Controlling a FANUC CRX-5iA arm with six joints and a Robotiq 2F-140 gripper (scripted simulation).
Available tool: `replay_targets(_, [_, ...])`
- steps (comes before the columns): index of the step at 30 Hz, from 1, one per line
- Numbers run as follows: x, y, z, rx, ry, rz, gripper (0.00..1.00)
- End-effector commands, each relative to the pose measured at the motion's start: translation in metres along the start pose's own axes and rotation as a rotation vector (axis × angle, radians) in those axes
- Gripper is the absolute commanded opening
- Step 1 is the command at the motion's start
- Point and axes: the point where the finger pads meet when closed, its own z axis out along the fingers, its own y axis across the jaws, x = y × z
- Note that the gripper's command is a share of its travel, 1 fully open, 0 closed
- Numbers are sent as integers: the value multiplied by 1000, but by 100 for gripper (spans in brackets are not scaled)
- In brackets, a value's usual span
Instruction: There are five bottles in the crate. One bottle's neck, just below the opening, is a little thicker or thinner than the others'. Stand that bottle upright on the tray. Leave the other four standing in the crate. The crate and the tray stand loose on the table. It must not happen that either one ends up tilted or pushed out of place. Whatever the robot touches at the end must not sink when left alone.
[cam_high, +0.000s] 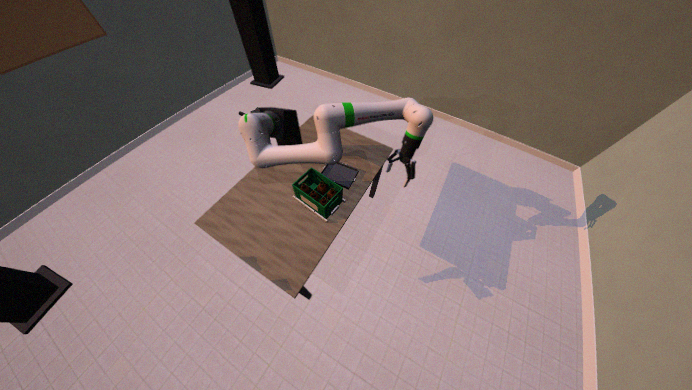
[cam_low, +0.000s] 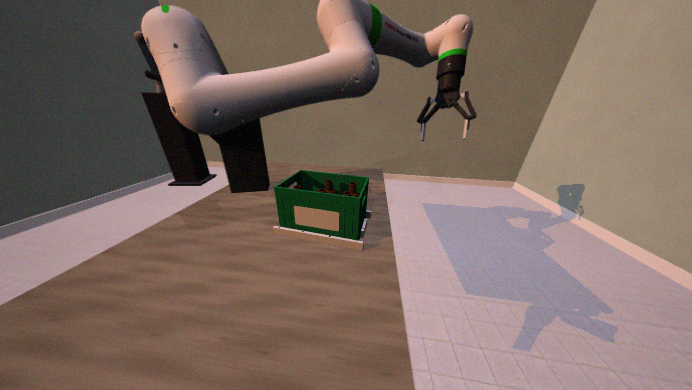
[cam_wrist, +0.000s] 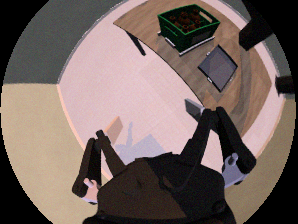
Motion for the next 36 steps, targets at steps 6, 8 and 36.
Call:
replay_targets(6, [0,-1,-2,6,-7,1,100])
replay_targets(8, [0,-1,-2,6,-7,1,100])
replay_targets(36, [49,-10,-1,0,-19,-172,100])
